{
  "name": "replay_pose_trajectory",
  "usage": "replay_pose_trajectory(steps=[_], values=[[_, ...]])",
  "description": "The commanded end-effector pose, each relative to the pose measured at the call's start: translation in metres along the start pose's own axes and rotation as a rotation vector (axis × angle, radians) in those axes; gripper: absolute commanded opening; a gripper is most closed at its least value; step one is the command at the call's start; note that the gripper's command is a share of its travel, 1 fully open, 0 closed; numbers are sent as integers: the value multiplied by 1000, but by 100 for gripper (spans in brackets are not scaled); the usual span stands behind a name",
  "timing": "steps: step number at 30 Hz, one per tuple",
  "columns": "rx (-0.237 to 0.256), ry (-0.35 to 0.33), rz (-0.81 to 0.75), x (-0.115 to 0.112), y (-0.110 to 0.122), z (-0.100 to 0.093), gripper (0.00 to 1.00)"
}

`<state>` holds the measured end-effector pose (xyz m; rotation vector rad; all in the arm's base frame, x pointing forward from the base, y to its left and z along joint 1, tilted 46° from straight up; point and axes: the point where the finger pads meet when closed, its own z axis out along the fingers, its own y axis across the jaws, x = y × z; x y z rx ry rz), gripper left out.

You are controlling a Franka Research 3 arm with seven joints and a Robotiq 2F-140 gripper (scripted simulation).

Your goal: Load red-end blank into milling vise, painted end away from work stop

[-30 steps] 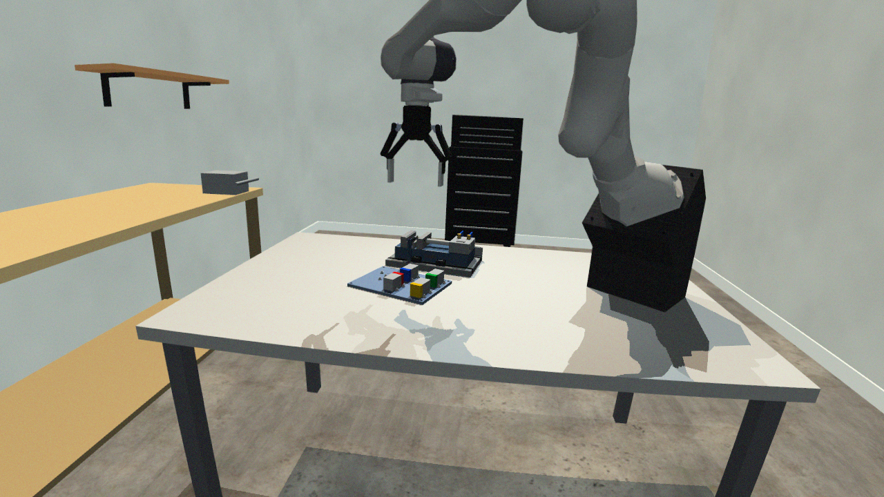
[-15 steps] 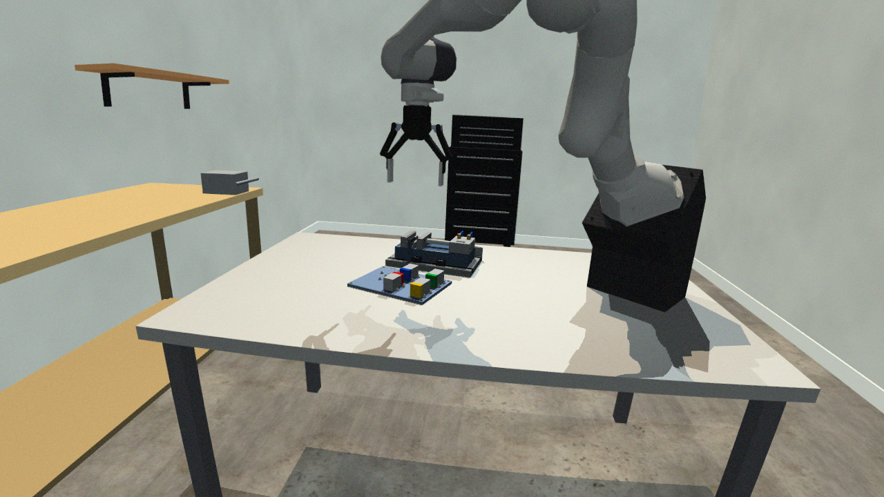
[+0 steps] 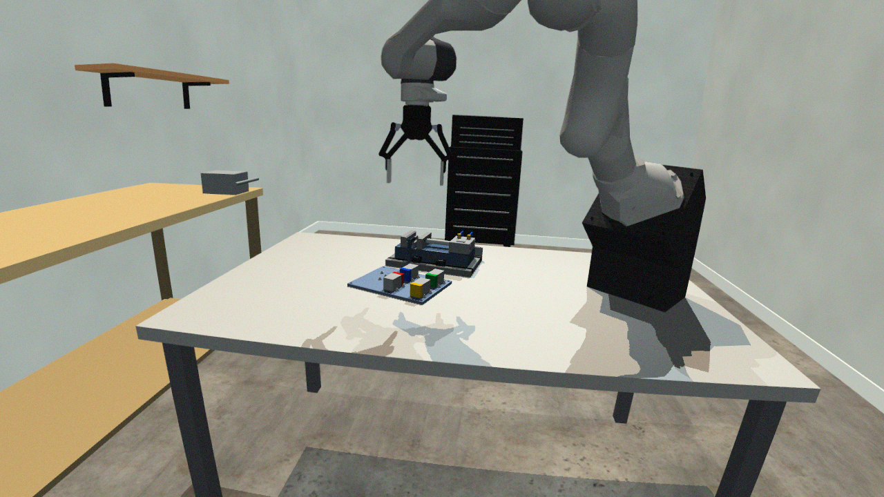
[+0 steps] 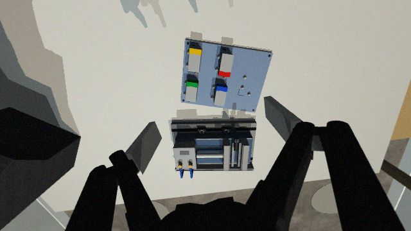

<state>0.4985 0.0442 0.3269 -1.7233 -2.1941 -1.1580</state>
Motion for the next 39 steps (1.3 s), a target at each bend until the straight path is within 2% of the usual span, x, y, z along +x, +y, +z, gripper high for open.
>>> replay_pose_trajectory(steps=[1,4,8,21,25,38,39], values=[[-3,-1,-70,-2,0,0,100],[-1,0,-63,-1,0,0,100],[-2,-1,-247,-2,-1,0,100],[0,0,-241,-1,0,-1,100],[-1,-1,-425,-3,-1,0,100],[0,-1,-419,-1,0,0,100],[0,-1,-465,-2,0,0,100]])
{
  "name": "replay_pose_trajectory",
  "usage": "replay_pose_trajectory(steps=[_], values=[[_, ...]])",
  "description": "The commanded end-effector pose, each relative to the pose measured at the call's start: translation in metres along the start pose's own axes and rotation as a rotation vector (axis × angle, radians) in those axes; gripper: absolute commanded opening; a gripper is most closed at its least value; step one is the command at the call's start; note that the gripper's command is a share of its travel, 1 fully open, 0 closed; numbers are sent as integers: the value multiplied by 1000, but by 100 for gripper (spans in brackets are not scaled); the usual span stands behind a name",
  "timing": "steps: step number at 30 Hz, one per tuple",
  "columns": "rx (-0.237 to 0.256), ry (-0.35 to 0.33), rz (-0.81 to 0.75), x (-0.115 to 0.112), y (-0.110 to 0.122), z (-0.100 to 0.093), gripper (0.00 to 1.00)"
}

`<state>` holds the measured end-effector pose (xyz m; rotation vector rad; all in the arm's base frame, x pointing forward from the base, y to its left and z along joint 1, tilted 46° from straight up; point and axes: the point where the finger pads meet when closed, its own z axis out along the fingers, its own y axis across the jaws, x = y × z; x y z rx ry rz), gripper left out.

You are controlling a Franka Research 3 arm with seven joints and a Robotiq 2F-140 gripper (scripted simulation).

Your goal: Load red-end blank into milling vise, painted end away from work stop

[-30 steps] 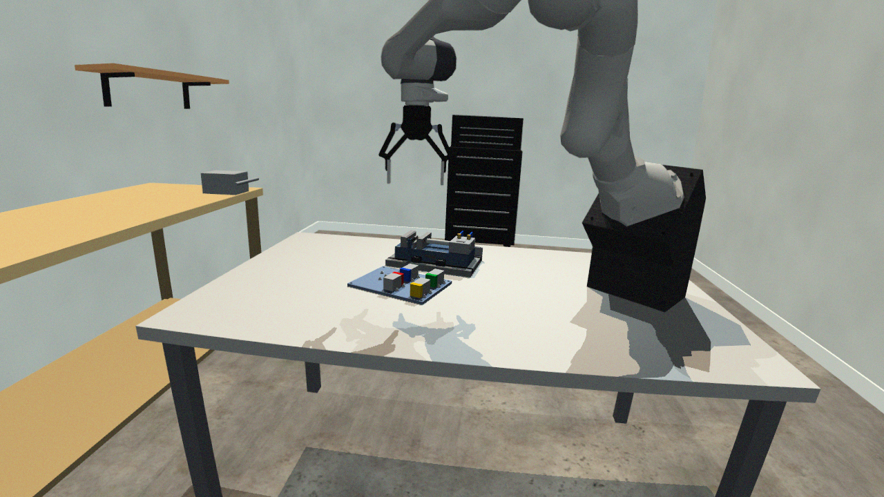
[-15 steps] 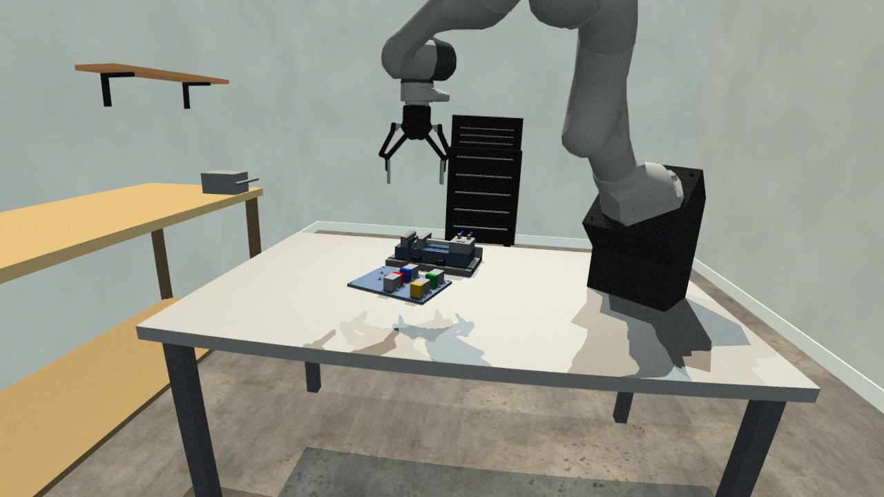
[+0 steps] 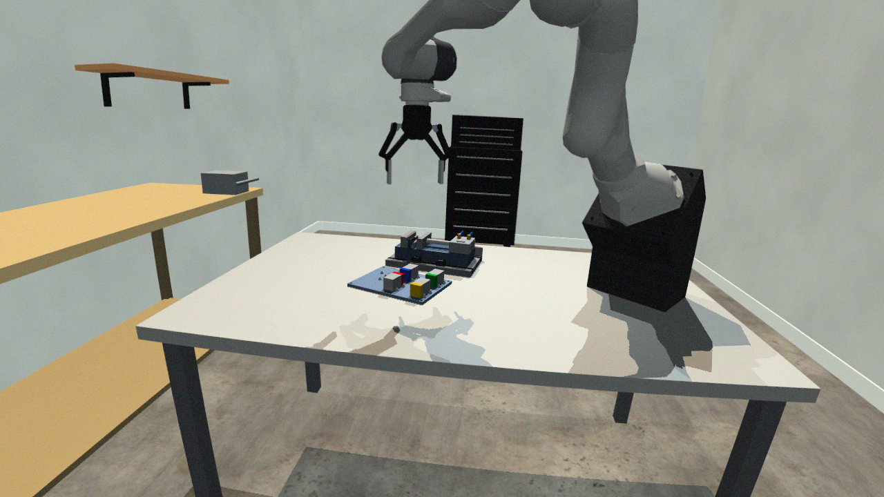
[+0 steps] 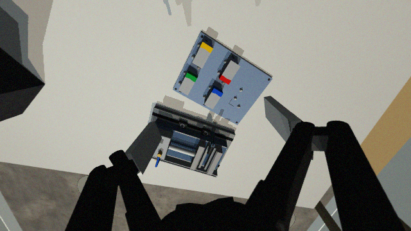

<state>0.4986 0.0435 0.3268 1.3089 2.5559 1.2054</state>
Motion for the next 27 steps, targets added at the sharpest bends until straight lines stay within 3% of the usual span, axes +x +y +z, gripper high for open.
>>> replay_pose_trajectory(steps=[1,3,16,20,27], values=[[-1,-2,-126,-1,-1,0,100],[-1,-2,-218,-2,-2,0,100],[-1,-2,-211,-1,-1,0,100],[-2,-4,-395,-2,-2,0,100],[-2,-4,-395,-2,-2,0,100]])
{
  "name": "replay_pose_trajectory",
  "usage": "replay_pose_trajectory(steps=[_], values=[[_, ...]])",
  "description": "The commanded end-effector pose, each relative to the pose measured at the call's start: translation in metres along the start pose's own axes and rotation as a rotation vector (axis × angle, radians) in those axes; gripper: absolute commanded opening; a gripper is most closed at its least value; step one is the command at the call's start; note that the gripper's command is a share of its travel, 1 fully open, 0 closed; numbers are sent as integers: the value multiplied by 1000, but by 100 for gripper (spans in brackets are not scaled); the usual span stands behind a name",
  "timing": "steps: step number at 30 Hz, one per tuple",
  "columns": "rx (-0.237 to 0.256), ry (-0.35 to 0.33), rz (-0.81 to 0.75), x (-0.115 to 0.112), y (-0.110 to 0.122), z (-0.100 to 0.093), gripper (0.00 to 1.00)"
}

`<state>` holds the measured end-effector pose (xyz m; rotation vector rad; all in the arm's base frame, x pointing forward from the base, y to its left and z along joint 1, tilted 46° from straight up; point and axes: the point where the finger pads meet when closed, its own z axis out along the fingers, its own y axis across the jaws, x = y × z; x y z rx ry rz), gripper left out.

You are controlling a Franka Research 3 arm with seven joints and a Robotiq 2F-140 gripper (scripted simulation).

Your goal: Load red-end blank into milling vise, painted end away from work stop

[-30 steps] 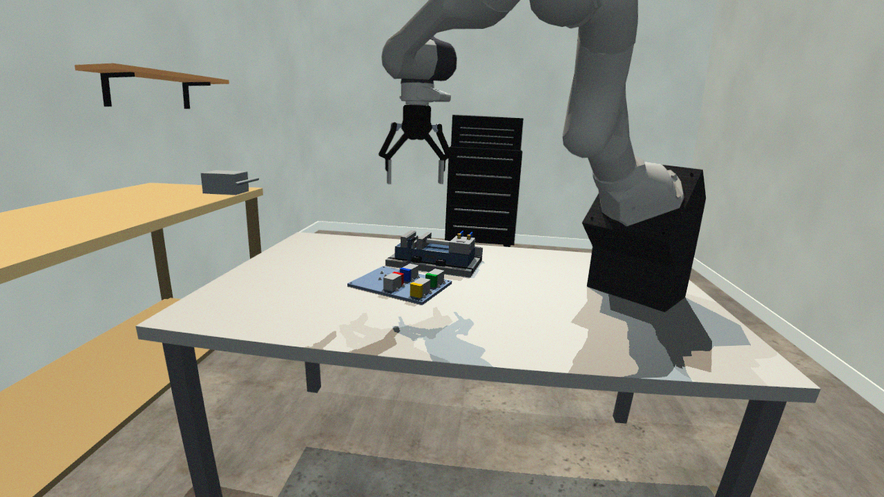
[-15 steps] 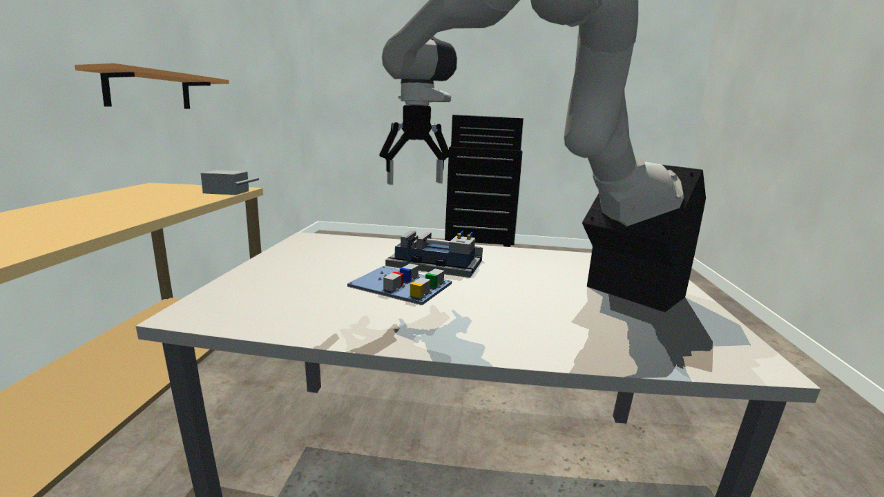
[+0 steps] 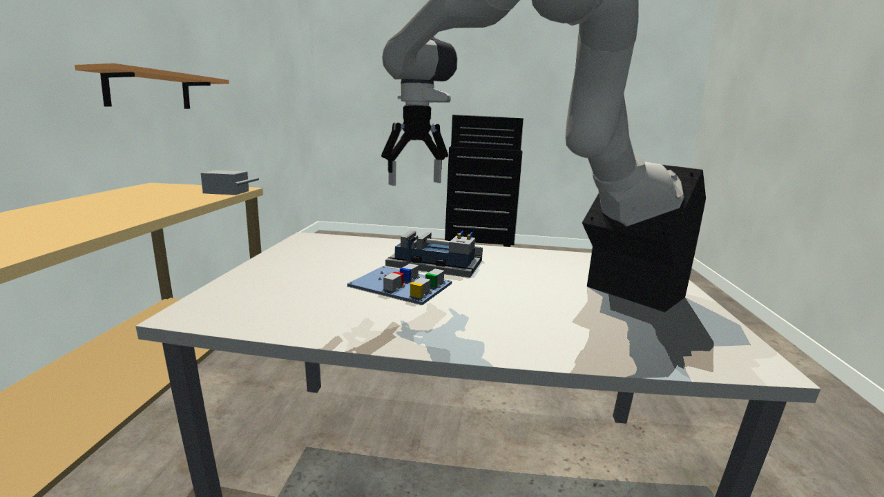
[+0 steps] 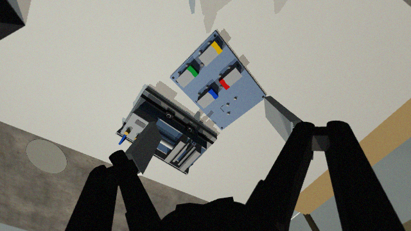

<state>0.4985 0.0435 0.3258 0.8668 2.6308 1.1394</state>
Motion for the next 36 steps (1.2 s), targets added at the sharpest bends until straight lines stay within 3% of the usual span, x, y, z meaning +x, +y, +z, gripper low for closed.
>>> replay_pose_trajectory(steps=[1,6,10,23,27,36], values=[[-3,-3,-85,-1,-2,0,100],[-2,-1,-78,0,0,0,100],[-2,-2,-262,0,0,-1,100],[-1,1,-255,0,1,0,100],[-1,0,-439,-1,0,-1,100],[-1,0,-439,-1,0,-1,100]])
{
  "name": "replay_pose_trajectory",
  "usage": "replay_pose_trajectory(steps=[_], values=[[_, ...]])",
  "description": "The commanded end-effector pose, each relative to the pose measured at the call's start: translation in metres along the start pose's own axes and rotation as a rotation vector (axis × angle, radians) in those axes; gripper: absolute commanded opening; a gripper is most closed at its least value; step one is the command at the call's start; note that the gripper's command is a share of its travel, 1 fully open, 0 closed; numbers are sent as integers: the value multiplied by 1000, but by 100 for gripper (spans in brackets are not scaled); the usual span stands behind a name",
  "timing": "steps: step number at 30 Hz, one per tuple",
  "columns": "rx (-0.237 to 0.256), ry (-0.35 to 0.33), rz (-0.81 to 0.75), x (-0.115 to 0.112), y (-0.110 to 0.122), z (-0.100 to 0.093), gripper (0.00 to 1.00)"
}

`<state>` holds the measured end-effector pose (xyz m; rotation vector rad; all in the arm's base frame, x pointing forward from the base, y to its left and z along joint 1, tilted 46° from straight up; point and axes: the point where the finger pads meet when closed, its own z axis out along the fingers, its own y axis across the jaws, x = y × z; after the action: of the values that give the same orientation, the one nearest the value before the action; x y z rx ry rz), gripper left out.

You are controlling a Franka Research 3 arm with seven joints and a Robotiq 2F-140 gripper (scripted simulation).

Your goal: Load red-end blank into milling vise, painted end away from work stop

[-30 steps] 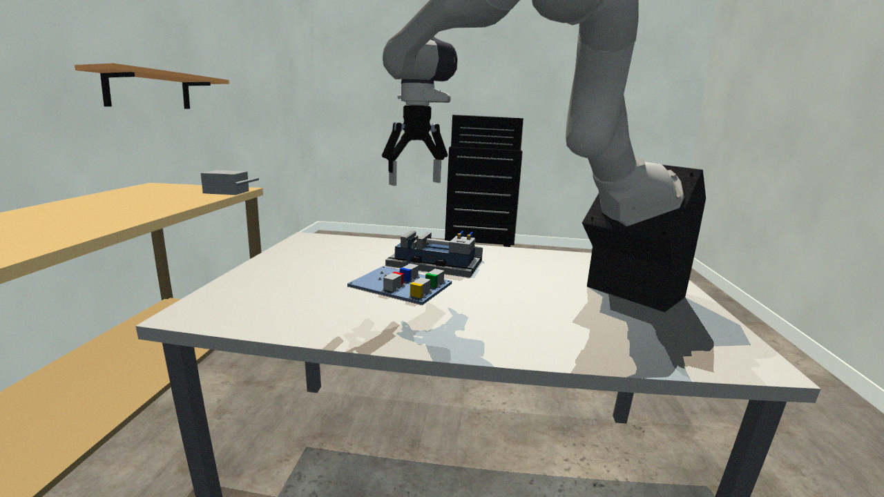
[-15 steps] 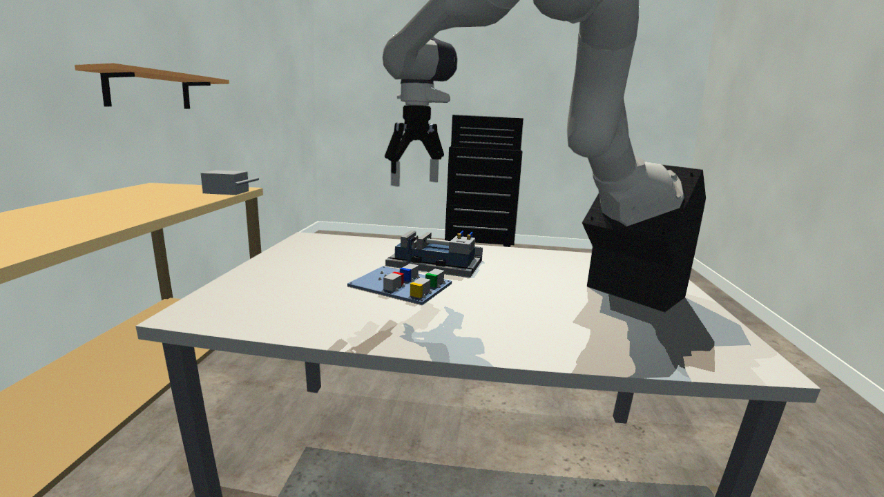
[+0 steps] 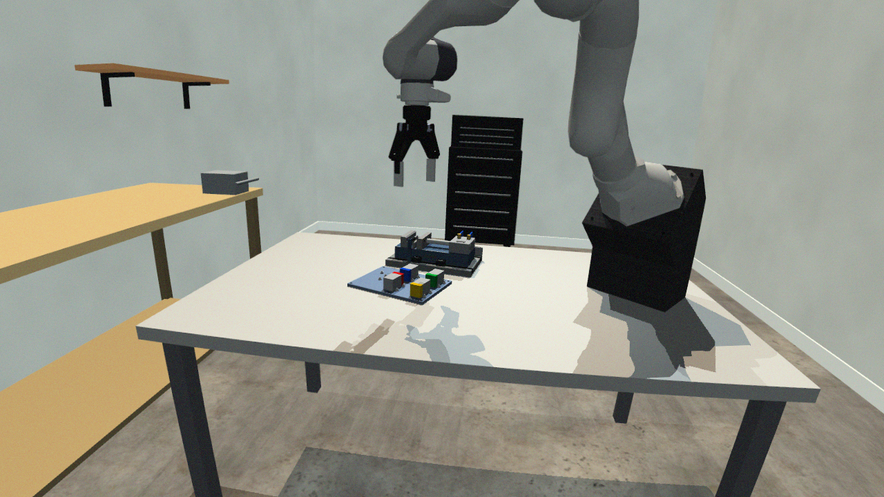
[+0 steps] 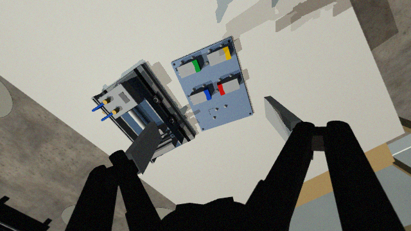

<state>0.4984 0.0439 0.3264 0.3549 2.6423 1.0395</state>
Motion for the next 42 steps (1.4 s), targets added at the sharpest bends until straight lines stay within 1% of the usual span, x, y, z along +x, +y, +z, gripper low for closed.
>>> replay_pose_trajectory(steps=[1,4,8,21,25,38,42], values=[[-1,-4,-71,-1,-1,-1,100],[-1,-2,-63,-1,0,0,100],[0,-4,-247,-1,-2,-1,100],[0,-1,-240,-1,-1,0,100],[0,-4,-424,-1,-2,-1,100],[0,-2,-416,-1,-1,0,100],[1,-6,-600,-1,-2,-1,100]])
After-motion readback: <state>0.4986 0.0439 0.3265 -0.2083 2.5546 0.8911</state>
